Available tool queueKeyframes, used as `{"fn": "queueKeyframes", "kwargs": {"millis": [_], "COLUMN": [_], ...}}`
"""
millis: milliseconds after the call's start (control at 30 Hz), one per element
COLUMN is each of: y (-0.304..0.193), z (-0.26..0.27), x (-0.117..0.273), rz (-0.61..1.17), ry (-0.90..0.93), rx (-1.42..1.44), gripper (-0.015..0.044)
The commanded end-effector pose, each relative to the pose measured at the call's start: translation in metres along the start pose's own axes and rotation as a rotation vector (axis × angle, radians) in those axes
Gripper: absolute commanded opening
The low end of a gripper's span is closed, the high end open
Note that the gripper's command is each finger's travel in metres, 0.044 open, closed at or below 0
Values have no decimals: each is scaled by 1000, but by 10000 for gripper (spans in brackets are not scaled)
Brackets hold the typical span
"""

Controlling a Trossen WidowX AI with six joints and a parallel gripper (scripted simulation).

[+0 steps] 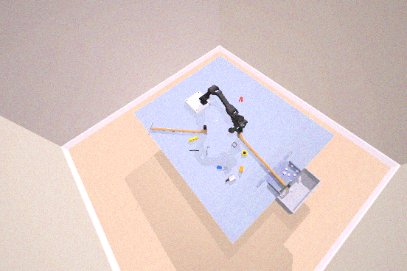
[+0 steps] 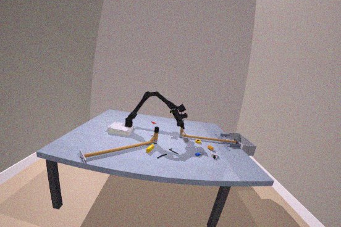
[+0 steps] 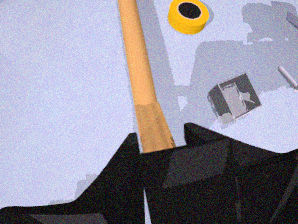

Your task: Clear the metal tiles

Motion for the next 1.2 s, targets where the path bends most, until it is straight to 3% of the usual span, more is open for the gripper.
{"fn": "queueKeyframes", "kwargs": {"millis": [0,1167], "y": [-3,-37], "z": [-1,-8], "x": [8,49], "rz": [-3,-5], "ry": [-1,-1], "rx": [-2,-3], "gripper": [0,0]}}
Point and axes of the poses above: the point midway between the two fingers, 35 mm back from their tips, its own x axis back along the fingers, its own z axis across the jaws, y = z × x, the point moved 8 cm from there along x, back along the fingers, and after that the axes turned 6 degrees about -x, right-handed, at the moved point
